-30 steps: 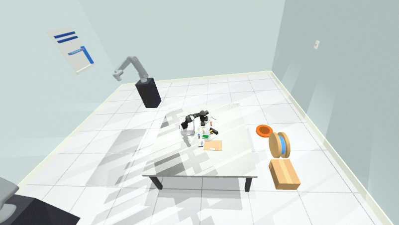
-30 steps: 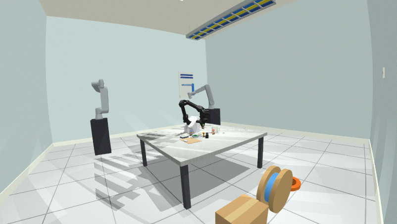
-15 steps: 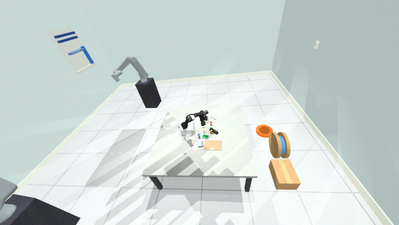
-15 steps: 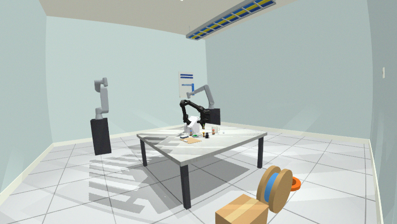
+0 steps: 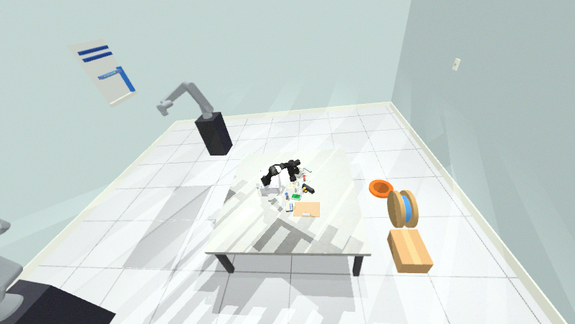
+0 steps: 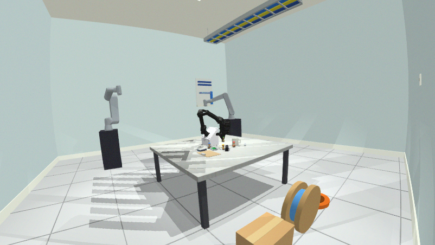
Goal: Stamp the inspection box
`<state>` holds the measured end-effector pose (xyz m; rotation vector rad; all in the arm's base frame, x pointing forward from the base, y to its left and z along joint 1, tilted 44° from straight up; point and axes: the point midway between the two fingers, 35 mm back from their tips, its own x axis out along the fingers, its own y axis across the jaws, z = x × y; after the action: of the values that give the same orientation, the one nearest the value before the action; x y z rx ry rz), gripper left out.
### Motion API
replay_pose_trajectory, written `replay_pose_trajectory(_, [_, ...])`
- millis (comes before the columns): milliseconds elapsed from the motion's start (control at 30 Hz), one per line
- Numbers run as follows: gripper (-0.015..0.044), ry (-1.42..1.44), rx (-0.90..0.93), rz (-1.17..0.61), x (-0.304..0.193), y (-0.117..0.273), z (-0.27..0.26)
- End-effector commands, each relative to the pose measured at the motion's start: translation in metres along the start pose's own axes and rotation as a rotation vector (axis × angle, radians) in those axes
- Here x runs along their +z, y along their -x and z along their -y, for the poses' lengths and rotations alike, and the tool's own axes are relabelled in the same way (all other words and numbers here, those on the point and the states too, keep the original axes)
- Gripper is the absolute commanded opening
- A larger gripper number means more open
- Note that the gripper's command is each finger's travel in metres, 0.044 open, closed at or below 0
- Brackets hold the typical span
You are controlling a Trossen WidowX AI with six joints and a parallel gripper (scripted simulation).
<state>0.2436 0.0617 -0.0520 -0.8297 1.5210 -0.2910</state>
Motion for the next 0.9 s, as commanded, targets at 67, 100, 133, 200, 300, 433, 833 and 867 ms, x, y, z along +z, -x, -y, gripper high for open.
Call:
replay_pose_trajectory(67, [0.0000,0.007,-0.004,-0.005,-0.002,-0.006,0.001])
replay_pose_trajectory(100, [0.0000,0.007,-0.004,-0.005,-0.002,-0.007,0.001])
replay_pose_trajectory(133, [0.0000,0.007,-0.004,-0.005,-0.002,-0.007,0.001])
replay_pose_trajectory(200, [0.0000,0.007,-0.004,-0.005,-0.002,-0.009,0.001])
replay_pose_trajectory(300, [0.0000,0.007,-0.004,-0.005,-0.002,-0.011,0.001])
replay_pose_trajectory(433, [0.0000,0.007,-0.003,-0.005,-0.002,-0.013,0.001])
replay_pose_trajectory(833, [0.0000,0.007,-0.003,-0.005,-0.002,-0.021,0.002])
replay_pose_trajectory(867, [0.0000,0.007,-0.002,-0.005,-0.002,-0.022,0.002])
